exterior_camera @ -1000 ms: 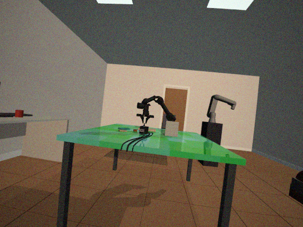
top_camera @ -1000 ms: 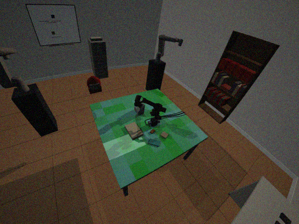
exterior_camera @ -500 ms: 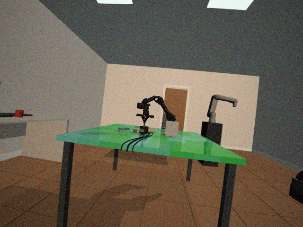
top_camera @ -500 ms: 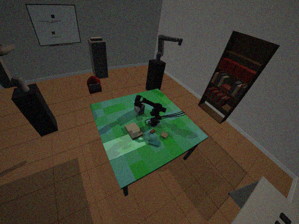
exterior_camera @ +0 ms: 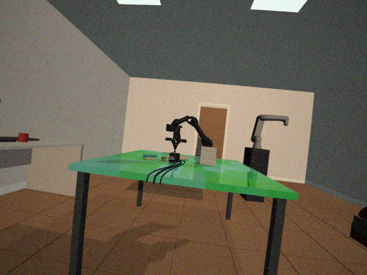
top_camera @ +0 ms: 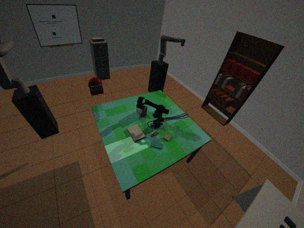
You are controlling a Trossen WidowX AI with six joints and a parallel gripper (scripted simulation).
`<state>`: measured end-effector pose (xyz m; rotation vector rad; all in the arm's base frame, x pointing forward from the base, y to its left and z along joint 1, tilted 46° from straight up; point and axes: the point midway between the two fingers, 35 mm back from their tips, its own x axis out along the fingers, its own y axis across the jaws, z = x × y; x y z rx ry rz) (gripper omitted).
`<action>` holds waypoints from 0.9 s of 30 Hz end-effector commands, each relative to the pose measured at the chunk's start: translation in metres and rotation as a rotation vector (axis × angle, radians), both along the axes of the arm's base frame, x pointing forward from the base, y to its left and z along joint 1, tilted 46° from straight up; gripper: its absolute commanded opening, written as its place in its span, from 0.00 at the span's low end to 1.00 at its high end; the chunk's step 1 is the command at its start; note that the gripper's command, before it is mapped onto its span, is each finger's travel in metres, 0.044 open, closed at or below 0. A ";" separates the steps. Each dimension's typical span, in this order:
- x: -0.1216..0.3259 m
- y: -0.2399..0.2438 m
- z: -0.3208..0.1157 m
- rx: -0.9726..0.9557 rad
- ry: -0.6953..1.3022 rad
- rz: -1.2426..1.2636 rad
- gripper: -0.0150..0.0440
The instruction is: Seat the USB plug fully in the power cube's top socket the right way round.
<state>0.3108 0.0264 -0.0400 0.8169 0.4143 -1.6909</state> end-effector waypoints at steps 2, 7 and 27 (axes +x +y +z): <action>0.001 0.004 0.004 0.003 -0.006 -0.003 0.25; 0.002 0.006 0.006 0.004 -0.006 -0.003 0.25; 0.003 0.016 0.015 0.004 -0.006 -0.003 0.25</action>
